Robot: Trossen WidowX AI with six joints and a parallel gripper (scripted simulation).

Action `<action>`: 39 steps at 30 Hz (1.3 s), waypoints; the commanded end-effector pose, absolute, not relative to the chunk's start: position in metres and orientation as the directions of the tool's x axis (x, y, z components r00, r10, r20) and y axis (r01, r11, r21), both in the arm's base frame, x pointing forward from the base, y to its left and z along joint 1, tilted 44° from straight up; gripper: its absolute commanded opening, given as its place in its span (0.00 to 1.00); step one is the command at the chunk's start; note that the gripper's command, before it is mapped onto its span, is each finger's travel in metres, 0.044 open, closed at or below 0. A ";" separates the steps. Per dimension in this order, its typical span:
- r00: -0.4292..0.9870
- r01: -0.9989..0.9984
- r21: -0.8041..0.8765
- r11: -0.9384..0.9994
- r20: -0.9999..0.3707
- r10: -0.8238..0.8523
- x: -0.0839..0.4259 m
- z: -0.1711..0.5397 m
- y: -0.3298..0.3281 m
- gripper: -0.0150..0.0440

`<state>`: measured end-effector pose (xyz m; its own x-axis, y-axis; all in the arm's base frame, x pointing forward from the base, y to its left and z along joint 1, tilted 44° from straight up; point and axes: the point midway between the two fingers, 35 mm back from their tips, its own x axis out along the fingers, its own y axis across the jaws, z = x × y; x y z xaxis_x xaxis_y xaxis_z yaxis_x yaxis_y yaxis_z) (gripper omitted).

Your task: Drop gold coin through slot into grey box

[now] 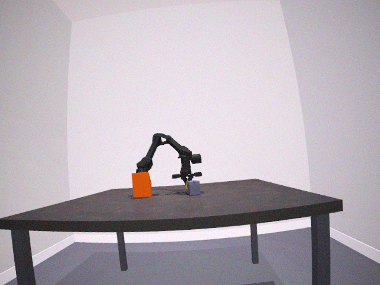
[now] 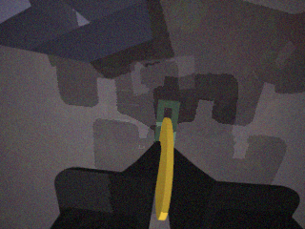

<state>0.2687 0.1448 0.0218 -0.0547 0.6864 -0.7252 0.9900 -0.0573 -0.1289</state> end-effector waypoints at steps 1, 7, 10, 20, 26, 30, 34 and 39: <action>-0.031 0.991 -0.109 -0.072 -0.731 0.682 0.277 0.031 0.133 0.25; -0.041 0.992 -0.114 -0.063 -0.732 0.680 0.277 0.041 0.124 0.25; -0.045 0.992 -0.116 -0.059 -0.732 0.680 0.278 0.046 0.119 0.25; -0.062 0.991 -0.124 -0.044 -0.730 0.681 0.276 0.065 0.104 0.25; -0.071 0.991 -0.130 -0.034 -0.726 0.683 0.275 0.077 0.095 0.25; -0.078 0.991 -0.133 -0.028 -0.724 0.686 0.273 0.085 0.089 0.25; -0.079 0.991 -0.130 -0.024 -0.723 0.686 0.273 0.087 0.088 0.25; -0.079 0.996 -0.036 0.076 -0.723 0.686 0.271 0.086 0.087 0.25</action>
<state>0.2717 0.0899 0.0852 -0.0814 0.6888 -0.7204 0.9957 0.0243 -0.0893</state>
